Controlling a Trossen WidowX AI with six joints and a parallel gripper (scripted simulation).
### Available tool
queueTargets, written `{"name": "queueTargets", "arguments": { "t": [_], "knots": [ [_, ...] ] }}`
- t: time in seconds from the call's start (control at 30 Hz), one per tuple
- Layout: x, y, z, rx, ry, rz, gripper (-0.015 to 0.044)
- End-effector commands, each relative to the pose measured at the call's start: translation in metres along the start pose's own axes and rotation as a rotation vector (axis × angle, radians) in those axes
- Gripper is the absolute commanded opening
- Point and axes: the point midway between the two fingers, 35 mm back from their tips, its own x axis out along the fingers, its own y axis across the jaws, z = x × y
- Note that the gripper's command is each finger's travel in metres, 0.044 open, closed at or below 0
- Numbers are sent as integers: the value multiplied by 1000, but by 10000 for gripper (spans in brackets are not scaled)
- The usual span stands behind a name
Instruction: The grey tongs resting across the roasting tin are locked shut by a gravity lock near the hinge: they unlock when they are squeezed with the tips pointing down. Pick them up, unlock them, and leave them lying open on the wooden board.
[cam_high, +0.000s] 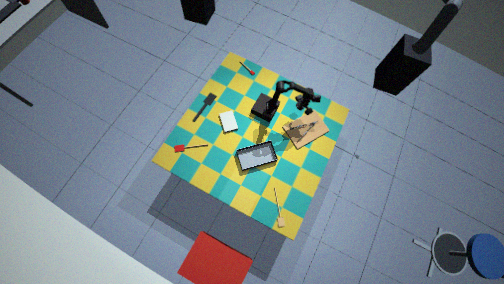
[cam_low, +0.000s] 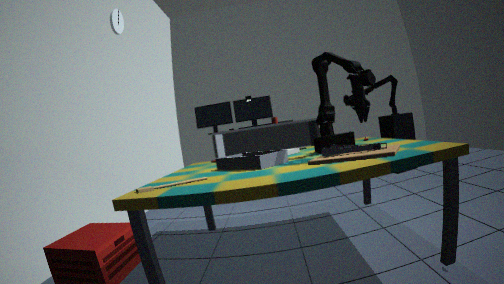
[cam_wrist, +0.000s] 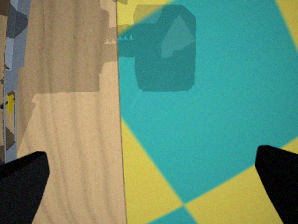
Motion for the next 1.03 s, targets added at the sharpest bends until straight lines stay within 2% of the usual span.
{"name": "queueTargets", "arguments": {
  "t": [0.0, 0.23, 1.0],
  "knots": [
    [-8, -5, 1, 2, 2, -3, 440],
    [-50, -1, 3, -1, 2, 1, 440],
    [-50, -1, 3, -1, 2, 1, 440]
  ]
}}
